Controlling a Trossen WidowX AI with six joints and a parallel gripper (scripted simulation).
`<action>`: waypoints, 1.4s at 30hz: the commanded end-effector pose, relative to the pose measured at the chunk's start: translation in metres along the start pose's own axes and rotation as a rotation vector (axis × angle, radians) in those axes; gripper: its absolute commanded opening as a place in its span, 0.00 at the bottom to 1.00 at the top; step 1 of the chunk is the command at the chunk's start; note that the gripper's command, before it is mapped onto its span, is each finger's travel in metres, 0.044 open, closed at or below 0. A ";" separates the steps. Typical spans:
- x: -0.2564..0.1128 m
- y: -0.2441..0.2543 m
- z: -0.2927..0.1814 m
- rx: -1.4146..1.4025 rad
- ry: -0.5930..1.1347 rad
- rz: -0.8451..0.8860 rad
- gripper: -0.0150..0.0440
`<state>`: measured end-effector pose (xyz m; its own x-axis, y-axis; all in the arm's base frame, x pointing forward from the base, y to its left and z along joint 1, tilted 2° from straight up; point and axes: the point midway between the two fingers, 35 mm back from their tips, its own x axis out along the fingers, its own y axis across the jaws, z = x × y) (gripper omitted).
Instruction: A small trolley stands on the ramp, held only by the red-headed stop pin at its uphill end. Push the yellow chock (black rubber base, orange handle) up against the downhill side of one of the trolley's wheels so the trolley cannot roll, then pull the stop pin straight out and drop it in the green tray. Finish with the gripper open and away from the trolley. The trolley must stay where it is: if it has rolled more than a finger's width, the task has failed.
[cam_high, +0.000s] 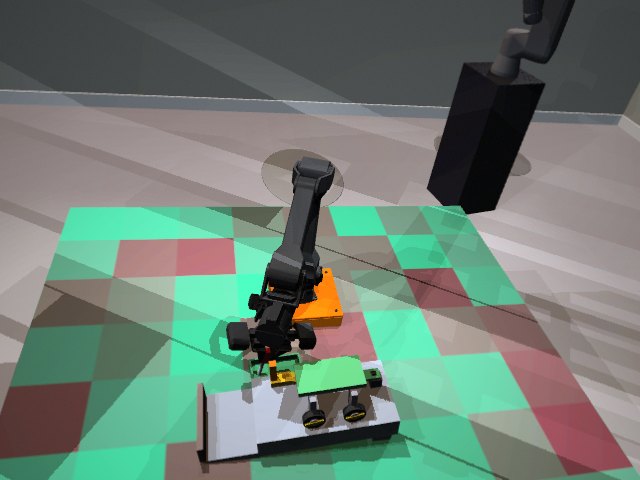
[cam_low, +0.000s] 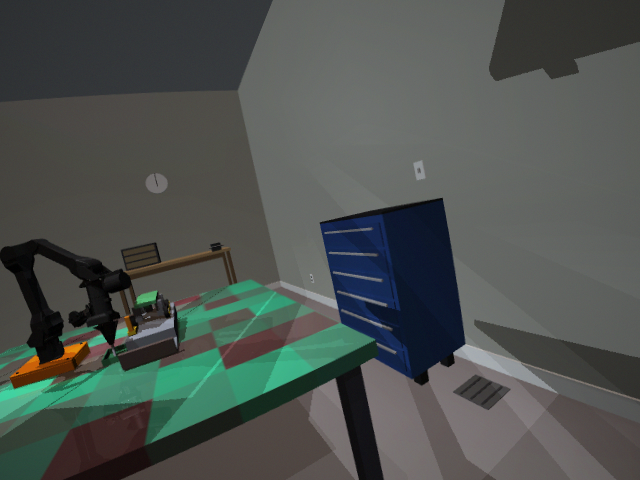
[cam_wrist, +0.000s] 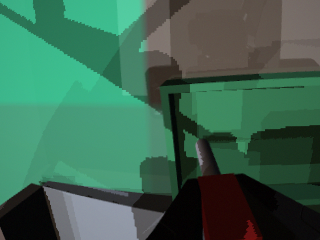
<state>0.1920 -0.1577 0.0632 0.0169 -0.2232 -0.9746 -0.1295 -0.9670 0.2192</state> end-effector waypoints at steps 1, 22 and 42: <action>0.001 0.000 0.000 -0.003 -0.002 0.003 0.43; 0.004 -0.017 0.000 -0.003 -0.002 0.001 0.58; 0.009 -0.031 -0.001 -0.003 -0.002 -0.001 0.58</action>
<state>0.1969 -0.1313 0.0489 0.0168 -0.2189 -0.9756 -0.1260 -0.9684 0.2151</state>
